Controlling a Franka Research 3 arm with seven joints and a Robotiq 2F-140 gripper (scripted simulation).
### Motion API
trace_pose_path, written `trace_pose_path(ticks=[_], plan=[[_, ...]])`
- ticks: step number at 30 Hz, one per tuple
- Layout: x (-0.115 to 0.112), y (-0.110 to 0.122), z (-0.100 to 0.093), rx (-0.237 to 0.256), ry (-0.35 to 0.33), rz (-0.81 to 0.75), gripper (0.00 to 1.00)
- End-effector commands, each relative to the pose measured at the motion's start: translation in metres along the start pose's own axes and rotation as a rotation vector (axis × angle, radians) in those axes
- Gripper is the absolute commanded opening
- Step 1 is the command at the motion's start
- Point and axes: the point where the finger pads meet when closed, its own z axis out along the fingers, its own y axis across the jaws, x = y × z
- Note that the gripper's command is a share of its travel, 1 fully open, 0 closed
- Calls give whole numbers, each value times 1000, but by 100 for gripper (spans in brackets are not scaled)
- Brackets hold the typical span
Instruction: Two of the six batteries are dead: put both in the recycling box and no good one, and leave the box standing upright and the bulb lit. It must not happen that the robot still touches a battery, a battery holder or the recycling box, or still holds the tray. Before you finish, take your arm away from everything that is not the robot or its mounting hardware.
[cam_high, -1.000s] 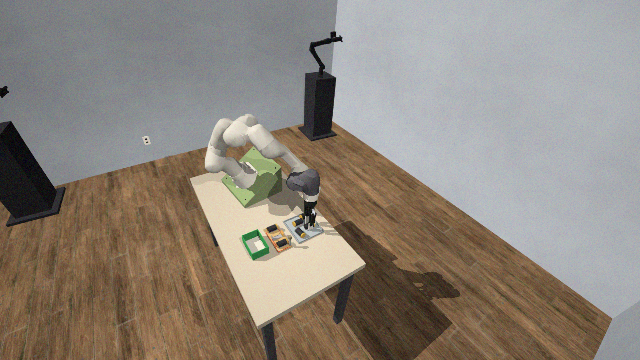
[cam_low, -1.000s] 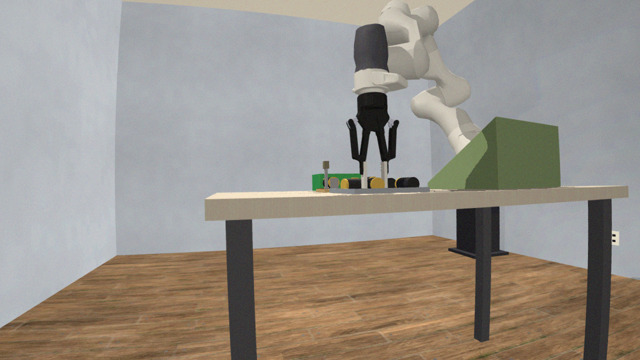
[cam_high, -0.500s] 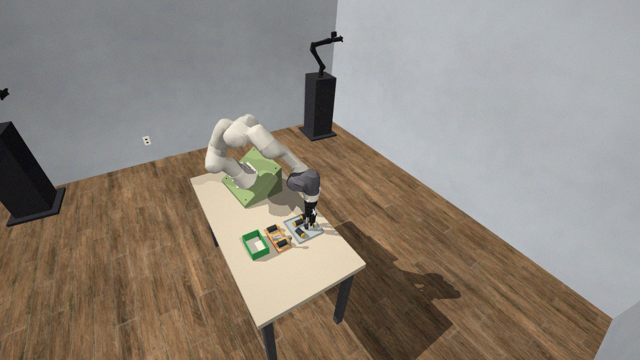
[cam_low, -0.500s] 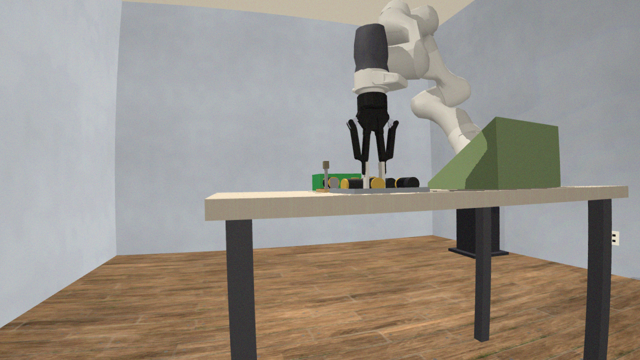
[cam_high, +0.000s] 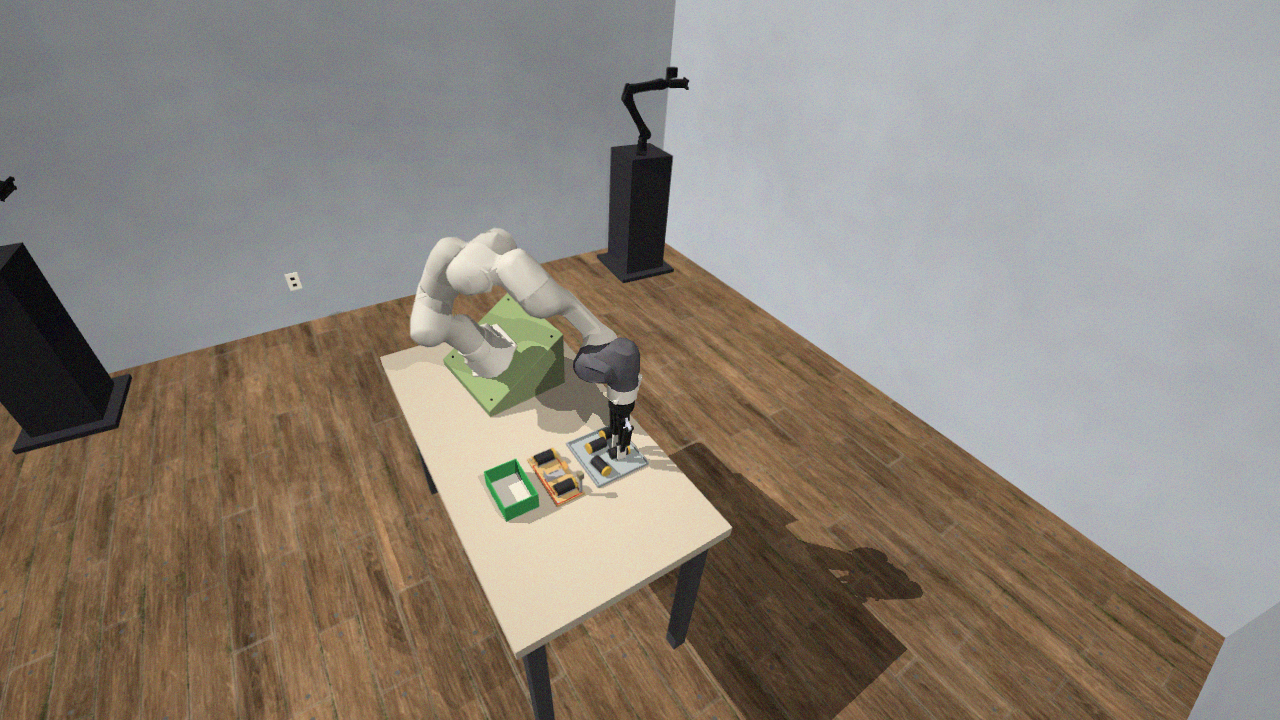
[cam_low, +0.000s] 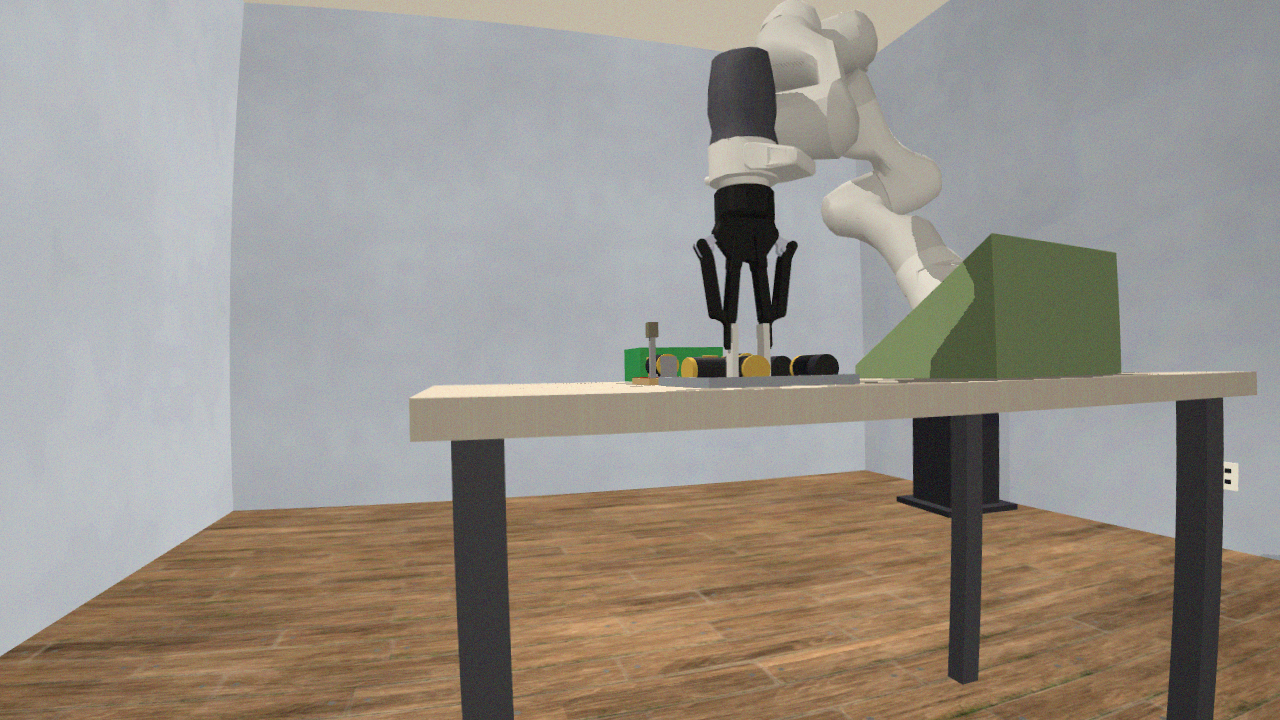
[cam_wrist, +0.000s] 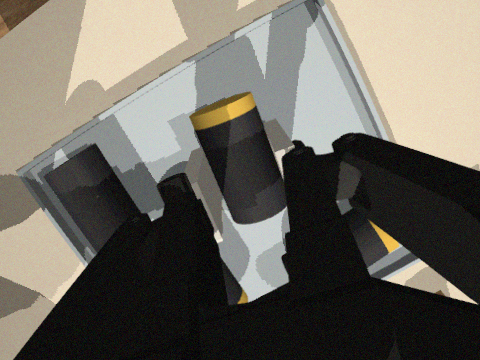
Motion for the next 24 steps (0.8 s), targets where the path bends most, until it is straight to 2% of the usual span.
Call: trace_pose_path(ticks=[1,10,19,24], plan=[[2,0,0,0,4,4,16],[2,0,-2,0,4,4,16],[2,0,-38,0,4,4,16],[2,0,-44,0,4,4,16]])
